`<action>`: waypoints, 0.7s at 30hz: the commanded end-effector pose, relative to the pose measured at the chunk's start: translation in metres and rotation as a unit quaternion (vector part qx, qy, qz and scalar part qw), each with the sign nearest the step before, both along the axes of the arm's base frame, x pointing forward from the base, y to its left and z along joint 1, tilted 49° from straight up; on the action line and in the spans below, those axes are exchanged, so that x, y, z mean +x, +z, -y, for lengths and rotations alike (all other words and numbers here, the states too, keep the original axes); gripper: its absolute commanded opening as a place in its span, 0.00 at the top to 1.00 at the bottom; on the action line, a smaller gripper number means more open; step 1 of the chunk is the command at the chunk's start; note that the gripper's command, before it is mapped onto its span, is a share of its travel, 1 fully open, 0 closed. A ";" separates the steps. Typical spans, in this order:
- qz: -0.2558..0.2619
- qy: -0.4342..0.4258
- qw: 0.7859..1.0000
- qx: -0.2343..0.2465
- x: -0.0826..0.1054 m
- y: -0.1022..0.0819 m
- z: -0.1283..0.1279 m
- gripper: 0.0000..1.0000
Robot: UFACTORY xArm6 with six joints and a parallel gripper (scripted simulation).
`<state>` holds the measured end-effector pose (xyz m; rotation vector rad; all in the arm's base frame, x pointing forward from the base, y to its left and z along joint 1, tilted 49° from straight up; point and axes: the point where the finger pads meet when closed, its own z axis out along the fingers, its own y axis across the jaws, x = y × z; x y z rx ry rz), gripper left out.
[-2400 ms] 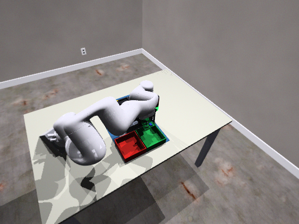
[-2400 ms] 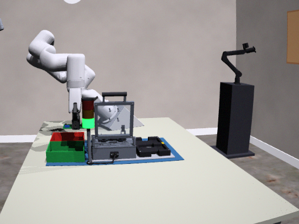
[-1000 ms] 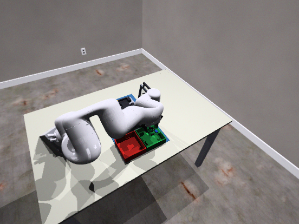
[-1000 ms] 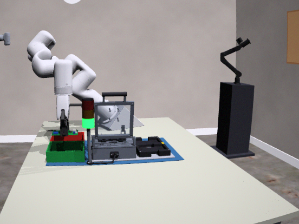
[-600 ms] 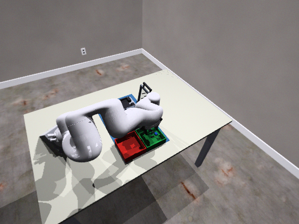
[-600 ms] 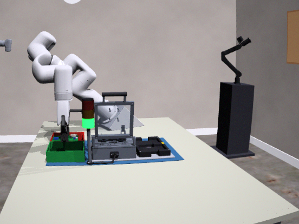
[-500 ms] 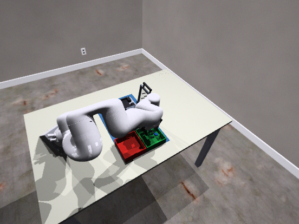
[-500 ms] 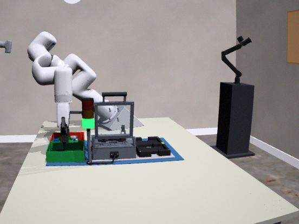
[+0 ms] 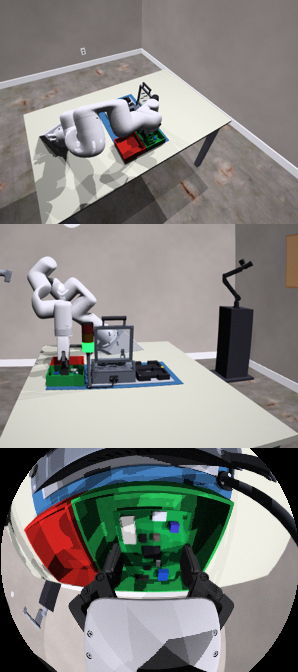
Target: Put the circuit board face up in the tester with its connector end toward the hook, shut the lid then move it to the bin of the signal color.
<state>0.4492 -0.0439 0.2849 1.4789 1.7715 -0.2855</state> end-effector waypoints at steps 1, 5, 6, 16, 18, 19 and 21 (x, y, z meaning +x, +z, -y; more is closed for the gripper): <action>0.002 0.001 1.000 0.000 0.006 -0.006 0.007 0.21; 0.002 0.001 1.000 0.000 0.008 -0.009 0.009 0.21; 0.002 0.001 1.000 0.000 0.009 -0.009 0.010 0.21; 0.002 0.001 1.000 0.000 0.009 -0.010 0.010 0.21; 0.002 0.001 1.000 0.000 0.009 -0.010 0.010 0.21; 0.002 0.001 1.000 0.000 0.009 -0.010 0.010 0.21; 0.002 0.001 1.000 0.000 0.009 -0.010 0.010 0.21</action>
